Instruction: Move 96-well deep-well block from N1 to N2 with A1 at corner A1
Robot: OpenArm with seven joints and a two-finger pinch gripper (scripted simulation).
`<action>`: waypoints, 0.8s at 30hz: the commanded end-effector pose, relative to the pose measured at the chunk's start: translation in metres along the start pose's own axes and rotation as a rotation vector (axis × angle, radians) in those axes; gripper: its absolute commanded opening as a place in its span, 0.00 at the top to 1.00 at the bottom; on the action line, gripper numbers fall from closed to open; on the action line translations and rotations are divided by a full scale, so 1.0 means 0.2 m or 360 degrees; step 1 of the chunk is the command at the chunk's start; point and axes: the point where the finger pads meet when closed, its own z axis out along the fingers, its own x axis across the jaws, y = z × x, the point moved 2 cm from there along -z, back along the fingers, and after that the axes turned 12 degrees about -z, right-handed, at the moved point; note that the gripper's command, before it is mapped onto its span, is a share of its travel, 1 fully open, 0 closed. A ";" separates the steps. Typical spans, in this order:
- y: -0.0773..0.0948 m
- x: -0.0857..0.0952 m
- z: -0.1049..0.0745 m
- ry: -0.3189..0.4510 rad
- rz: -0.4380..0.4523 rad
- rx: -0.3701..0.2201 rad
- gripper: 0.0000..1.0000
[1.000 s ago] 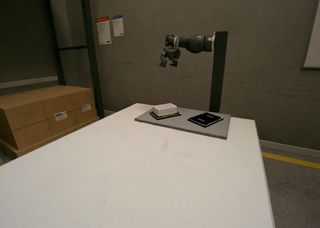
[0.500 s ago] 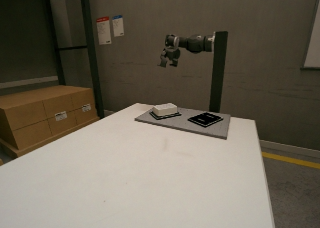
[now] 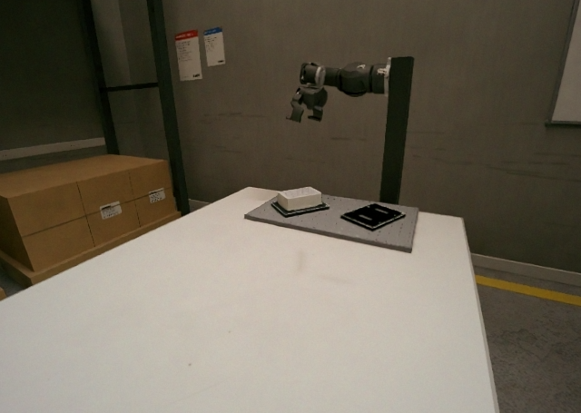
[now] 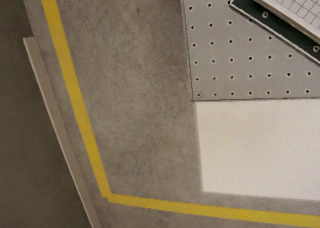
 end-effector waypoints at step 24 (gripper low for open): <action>-0.10 0.23 0.30 0.0074 -0.0717 0.0152 0.23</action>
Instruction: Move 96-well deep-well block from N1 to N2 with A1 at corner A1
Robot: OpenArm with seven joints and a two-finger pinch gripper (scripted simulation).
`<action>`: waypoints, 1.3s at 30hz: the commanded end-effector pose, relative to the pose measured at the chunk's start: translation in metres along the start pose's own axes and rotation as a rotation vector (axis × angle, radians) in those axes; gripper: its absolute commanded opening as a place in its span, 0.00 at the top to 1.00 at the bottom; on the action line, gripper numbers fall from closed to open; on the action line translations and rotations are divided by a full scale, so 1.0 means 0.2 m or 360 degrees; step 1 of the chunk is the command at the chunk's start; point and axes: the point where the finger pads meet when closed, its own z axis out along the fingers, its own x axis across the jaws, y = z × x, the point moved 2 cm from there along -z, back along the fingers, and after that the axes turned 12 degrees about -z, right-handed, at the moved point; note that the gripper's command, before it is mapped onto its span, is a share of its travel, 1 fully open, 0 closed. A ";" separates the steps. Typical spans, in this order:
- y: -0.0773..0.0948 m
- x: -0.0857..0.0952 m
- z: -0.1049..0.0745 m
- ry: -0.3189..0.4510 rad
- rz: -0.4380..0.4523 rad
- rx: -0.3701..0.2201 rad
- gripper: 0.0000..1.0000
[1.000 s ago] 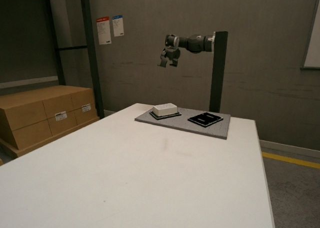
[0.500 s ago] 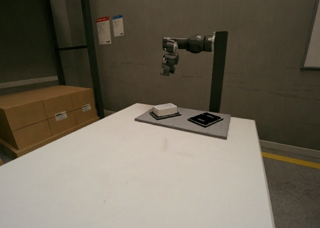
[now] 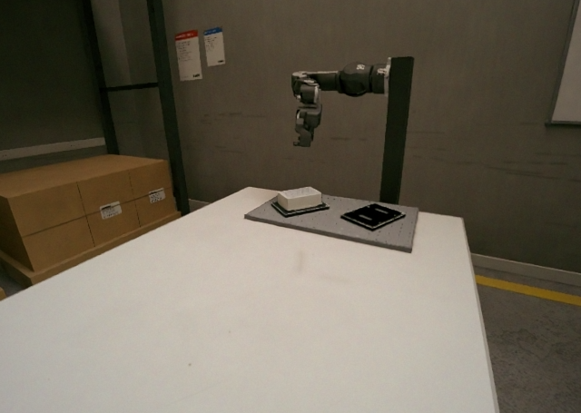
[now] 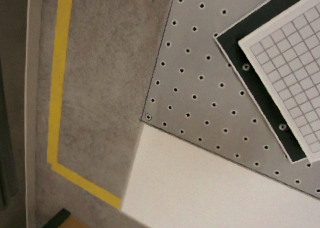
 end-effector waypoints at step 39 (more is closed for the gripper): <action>0.07 0.32 0.38 0.0125 -0.0933 0.0128 0.23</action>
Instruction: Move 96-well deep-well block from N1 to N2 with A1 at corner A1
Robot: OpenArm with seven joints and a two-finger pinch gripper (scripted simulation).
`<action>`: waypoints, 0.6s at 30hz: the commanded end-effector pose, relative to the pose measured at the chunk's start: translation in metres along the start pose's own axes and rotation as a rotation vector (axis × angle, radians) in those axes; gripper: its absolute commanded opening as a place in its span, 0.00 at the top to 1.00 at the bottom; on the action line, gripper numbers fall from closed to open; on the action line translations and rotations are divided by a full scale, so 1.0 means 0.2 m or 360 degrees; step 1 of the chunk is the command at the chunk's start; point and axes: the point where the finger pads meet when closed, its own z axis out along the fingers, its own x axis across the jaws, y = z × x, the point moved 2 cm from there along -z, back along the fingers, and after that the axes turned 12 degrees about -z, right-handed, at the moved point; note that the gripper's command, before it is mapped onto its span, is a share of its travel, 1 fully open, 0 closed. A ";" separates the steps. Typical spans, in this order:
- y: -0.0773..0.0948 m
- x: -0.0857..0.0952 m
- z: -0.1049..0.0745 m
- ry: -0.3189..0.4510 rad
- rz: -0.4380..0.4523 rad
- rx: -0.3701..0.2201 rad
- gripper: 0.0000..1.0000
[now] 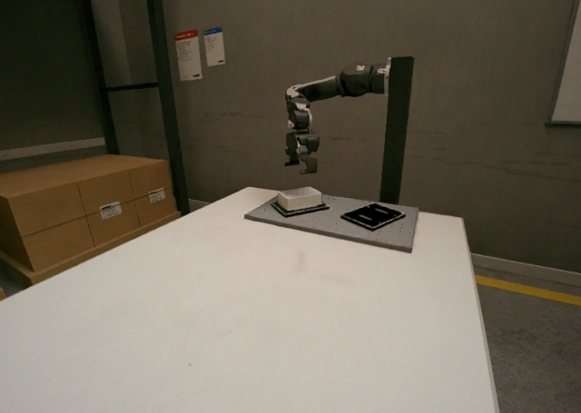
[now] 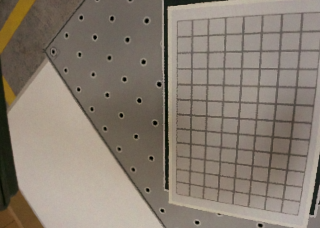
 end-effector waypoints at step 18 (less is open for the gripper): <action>0.09 0.10 0.13 0.0021 -0.0017 -0.0009 0.23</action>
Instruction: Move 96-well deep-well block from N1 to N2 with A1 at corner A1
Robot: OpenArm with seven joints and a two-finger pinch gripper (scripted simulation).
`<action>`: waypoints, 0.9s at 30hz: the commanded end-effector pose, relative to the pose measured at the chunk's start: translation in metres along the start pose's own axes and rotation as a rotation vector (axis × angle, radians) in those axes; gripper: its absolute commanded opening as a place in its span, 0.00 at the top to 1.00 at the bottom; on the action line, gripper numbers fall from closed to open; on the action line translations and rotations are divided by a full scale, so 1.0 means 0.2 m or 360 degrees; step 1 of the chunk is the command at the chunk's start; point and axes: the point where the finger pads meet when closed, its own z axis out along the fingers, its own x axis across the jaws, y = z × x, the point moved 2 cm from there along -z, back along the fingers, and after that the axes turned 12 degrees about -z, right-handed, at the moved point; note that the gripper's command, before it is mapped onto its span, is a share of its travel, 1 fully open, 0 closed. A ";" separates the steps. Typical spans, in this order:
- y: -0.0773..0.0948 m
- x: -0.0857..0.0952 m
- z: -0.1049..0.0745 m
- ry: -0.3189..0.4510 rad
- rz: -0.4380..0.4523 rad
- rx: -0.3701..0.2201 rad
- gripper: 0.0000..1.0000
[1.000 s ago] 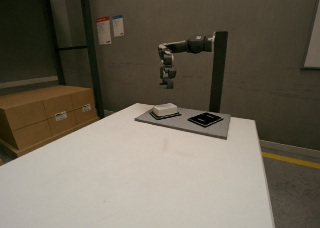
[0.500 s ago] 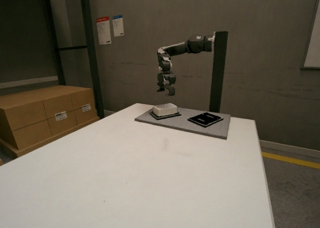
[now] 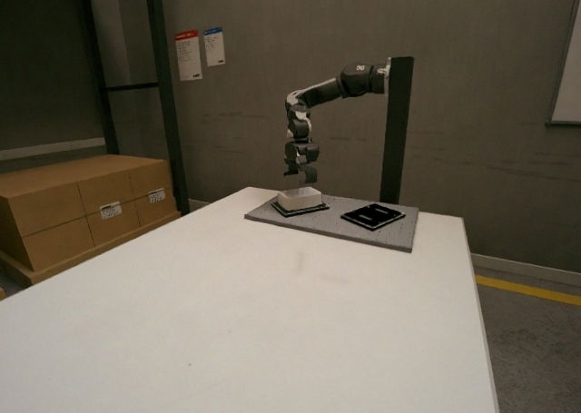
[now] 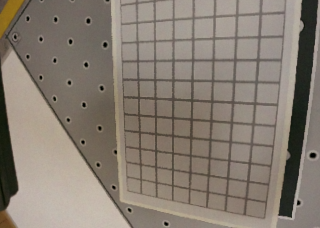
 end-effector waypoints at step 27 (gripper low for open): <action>-0.01 -0.01 -0.03 0.0012 -0.0009 -0.0005 0.23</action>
